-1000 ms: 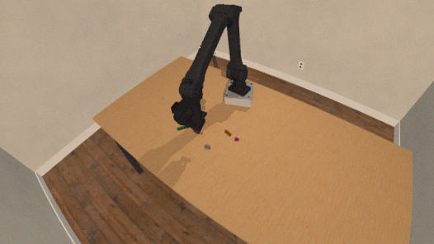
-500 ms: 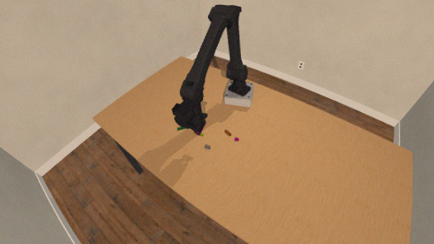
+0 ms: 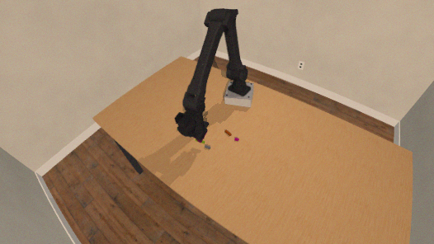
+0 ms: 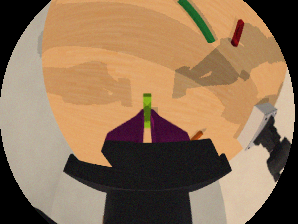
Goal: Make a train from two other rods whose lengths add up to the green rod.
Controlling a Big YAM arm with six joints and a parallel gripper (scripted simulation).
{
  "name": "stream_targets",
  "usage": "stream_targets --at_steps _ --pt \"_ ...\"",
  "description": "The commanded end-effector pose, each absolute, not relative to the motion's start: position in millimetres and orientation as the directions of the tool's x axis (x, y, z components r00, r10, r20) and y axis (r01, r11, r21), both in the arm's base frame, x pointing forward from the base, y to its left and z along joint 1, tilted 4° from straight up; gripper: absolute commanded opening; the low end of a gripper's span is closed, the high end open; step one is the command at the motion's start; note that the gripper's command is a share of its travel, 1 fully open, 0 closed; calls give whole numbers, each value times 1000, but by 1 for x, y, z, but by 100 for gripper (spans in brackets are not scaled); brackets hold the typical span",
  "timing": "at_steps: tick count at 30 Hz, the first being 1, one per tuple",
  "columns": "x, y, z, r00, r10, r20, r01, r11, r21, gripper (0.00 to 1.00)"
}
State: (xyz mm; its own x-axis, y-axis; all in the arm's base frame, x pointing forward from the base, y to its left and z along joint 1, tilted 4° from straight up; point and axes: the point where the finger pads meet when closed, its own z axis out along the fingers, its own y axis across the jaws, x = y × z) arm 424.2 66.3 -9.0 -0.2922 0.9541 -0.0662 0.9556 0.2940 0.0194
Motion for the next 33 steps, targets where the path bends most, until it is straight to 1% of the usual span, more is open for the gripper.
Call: stream_targets --at_steps 1,8,33 --pt "430 59 -23 -290 954 -72 956 292 19 3" --pt "437 59 -30 -289 955 -74 956 292 33 3" --pt "434 59 -30 -289 954 -73 956 292 24 3"
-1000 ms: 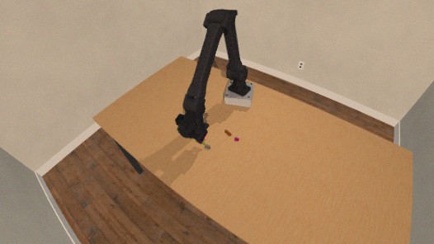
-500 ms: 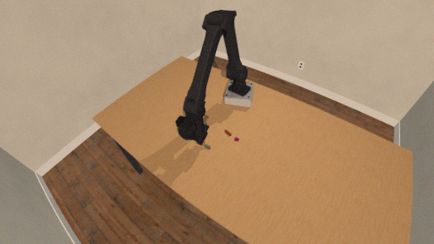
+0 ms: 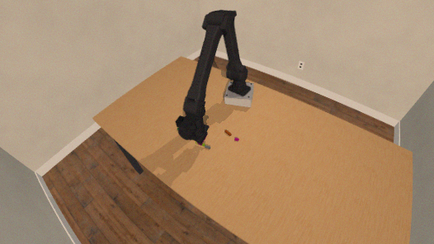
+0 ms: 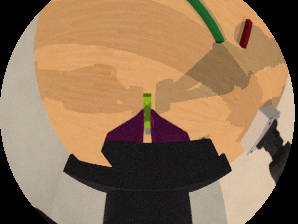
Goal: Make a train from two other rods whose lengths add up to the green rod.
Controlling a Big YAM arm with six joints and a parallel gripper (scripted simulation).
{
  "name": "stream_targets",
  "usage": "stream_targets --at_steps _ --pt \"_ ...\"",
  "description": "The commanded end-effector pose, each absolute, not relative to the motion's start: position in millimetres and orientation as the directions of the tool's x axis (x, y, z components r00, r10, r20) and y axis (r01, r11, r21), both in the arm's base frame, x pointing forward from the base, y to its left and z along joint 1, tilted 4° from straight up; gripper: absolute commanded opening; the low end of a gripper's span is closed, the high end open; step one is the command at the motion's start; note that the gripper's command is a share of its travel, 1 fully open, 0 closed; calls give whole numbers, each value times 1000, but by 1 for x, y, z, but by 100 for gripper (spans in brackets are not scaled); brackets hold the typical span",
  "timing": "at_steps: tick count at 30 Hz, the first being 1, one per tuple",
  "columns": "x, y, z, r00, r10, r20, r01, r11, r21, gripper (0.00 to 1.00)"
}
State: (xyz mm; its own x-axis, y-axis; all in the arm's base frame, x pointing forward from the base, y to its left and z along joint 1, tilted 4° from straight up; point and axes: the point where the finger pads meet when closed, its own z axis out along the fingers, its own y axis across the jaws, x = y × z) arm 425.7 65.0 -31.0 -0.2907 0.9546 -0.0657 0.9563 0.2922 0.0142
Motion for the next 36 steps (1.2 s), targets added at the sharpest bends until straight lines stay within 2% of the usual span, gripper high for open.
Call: stream_targets --at_steps 1,36 --pt "434 59 -30 -289 954 -73 956 292 24 3" --pt "433 55 -25 -288 955 -74 956 292 35 3"
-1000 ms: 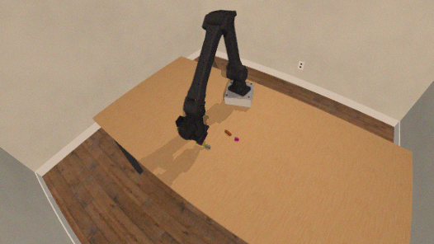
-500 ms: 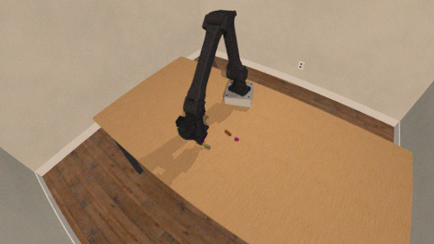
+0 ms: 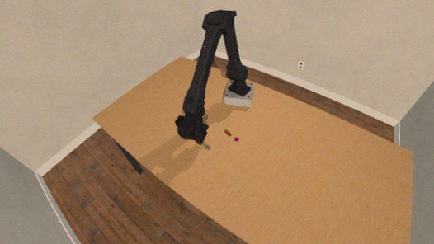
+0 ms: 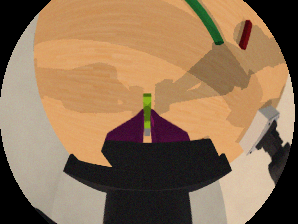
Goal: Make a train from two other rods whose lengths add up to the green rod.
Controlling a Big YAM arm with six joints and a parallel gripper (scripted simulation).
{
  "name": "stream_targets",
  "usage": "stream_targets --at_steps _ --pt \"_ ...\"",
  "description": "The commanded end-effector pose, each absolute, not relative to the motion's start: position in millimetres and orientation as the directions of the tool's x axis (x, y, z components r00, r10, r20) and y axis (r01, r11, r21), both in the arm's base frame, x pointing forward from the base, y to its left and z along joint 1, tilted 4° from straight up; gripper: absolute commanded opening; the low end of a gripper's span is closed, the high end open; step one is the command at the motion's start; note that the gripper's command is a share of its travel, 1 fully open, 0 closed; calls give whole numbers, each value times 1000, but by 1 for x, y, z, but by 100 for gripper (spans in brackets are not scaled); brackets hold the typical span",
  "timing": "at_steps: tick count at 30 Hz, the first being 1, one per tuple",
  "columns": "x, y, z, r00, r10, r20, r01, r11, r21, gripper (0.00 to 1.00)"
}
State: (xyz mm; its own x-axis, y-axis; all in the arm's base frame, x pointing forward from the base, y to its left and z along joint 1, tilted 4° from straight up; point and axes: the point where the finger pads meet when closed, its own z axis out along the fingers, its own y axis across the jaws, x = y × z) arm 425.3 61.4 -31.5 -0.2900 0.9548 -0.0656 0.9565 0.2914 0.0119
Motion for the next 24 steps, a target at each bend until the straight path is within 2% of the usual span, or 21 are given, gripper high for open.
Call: stream_targets --at_steps 1,24 --pt "433 55 -25 -288 955 -74 956 292 35 3" --pt "432 55 -36 -289 954 -73 956 292 23 3"
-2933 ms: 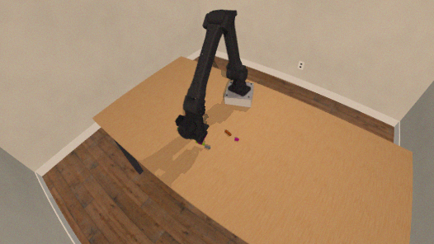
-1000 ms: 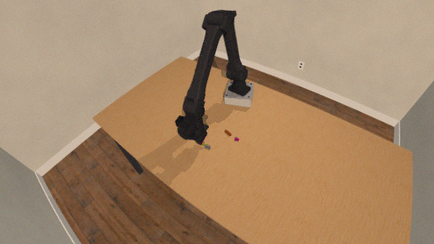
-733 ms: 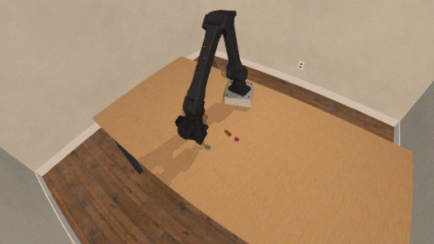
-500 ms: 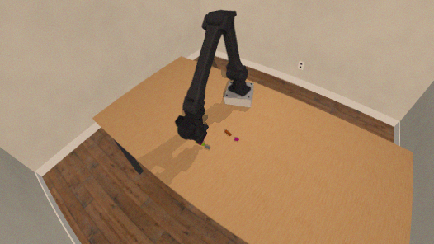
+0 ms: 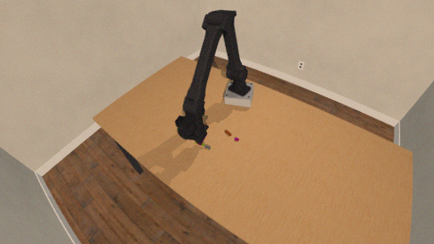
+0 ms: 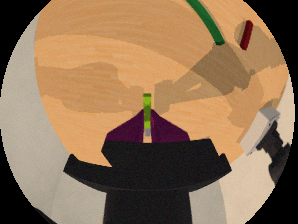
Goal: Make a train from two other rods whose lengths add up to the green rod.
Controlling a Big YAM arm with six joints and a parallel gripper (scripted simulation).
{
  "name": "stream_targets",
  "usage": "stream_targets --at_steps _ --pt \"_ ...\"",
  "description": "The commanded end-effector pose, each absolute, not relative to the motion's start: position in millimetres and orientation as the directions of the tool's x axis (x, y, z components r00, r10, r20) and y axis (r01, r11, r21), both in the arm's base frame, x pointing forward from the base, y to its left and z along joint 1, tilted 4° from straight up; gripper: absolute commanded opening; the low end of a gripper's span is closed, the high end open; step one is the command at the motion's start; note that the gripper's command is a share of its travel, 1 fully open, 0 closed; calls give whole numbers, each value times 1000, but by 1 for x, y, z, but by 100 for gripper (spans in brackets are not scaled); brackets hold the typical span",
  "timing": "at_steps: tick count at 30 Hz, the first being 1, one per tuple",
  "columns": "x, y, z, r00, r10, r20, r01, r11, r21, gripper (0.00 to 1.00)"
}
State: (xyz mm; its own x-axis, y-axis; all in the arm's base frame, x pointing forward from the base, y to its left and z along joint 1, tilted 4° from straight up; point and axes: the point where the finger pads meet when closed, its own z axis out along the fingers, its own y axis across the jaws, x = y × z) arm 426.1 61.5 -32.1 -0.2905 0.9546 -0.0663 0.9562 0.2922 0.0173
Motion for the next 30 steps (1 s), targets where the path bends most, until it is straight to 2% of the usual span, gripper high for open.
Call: stream_targets --at_steps 1,30 --pt "432 55 -36 -289 954 -73 956 292 23 3" --pt "430 54 -44 -290 954 -72 956 292 17 3"
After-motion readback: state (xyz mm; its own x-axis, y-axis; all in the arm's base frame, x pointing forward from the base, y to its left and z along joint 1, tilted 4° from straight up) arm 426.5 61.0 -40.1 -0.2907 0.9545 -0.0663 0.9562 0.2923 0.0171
